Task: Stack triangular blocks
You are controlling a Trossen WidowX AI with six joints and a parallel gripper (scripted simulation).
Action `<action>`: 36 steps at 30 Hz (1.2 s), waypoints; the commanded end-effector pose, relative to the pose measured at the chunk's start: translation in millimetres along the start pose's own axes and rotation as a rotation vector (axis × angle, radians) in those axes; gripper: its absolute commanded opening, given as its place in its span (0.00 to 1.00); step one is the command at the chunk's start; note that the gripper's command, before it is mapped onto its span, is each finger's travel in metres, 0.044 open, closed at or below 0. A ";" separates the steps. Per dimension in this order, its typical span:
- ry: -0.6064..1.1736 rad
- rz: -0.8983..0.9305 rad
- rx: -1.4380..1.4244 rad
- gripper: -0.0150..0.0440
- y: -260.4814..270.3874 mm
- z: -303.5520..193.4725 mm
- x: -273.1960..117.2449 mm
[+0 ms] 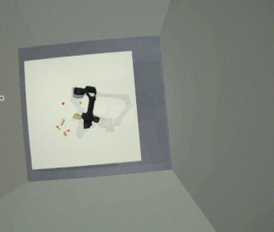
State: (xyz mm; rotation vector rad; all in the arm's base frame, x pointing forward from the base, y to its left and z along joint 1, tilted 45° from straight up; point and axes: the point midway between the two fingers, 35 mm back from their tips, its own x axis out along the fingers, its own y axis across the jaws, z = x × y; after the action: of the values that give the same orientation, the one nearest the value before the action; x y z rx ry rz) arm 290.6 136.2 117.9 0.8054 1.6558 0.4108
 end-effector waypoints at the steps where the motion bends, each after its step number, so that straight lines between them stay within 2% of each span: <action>1: -0.001 -0.002 -0.119 0.25 -0.1 0.0 0.3; 36: -0.007 -0.002 -1.055 0.25 1.5 -1.3 0.4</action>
State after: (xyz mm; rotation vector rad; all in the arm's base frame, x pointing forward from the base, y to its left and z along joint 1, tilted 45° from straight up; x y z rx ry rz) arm 289.9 137.7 118.8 0.0765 1.2256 1.0872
